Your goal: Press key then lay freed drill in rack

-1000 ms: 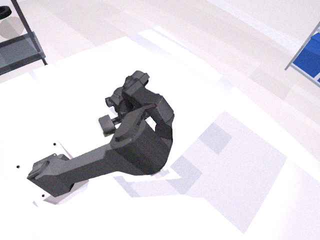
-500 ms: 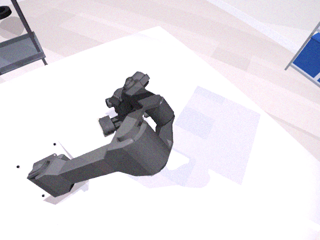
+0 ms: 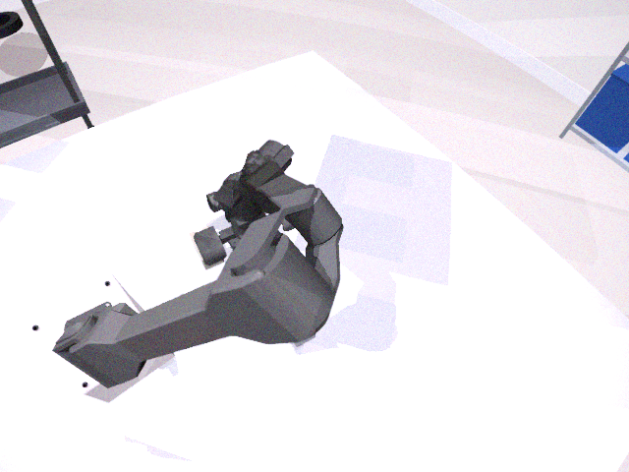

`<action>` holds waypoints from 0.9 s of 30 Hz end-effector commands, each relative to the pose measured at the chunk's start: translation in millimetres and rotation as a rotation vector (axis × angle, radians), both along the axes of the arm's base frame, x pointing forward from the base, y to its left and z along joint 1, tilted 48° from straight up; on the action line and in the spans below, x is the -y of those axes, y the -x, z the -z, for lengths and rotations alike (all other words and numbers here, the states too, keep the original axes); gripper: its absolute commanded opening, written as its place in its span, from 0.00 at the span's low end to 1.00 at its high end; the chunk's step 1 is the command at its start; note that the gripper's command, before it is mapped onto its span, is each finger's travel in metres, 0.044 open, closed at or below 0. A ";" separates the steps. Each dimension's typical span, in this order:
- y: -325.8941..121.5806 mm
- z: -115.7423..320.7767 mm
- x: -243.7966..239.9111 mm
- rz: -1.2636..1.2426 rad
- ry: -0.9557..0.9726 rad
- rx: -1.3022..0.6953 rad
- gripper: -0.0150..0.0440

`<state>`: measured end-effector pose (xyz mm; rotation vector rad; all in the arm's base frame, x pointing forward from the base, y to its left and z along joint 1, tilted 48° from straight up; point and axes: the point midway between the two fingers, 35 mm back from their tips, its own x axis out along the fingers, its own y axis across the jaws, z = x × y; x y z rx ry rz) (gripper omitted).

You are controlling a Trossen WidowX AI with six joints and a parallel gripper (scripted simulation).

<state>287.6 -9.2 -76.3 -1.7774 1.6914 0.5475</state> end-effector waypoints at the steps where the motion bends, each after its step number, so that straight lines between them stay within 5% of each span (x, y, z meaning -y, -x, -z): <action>1: -1.0 3.1 -3.3 -0.003 0.003 0.002 0.25; 27: -6.0 28.1 -26.9 -0.003 0.001 0.003 0.25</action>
